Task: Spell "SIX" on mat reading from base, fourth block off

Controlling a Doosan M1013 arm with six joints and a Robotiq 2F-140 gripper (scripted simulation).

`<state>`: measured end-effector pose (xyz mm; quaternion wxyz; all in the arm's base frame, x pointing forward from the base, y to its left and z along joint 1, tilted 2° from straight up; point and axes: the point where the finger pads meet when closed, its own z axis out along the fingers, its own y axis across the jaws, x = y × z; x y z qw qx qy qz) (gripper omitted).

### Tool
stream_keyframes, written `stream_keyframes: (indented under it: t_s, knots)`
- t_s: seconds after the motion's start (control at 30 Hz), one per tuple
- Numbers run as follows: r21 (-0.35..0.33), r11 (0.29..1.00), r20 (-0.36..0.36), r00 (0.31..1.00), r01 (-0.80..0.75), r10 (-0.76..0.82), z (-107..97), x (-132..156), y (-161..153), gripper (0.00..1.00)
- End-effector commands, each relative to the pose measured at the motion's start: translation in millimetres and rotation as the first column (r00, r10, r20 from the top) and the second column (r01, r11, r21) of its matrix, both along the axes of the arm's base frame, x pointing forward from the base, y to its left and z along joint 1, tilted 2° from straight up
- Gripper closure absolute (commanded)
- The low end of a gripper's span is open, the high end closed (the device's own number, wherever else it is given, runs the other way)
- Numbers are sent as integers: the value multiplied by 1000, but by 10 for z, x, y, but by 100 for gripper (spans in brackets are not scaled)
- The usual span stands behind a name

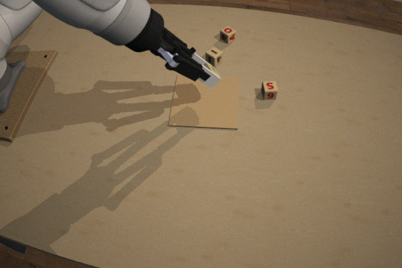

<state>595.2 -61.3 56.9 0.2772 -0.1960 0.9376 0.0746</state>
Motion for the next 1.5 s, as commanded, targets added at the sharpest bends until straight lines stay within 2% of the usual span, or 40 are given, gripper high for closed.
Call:
stream_keyframes:
  t_s: [0.0, 0.07, 0.37, 0.5, 0.9, 1.47]
  knots:
    - [63, 998, 124, 992, -13, 5, -22, -25, 9, 84]
    - [63, 998, 124, 992, -13, 5, -22, -25, 9, 84]
    - [148, 989, 309, 951, -26, -21, -37, -49, -1, 84]
    - [160, 987, 352, 935, -26, -33, -26, -47, -27, 84]
    - [162, 986, 356, 934, -27, -33, -69, -49, -30, 84]
    - [162, 986, 356, 934, -27, -33, -478, -68, -19, 84]
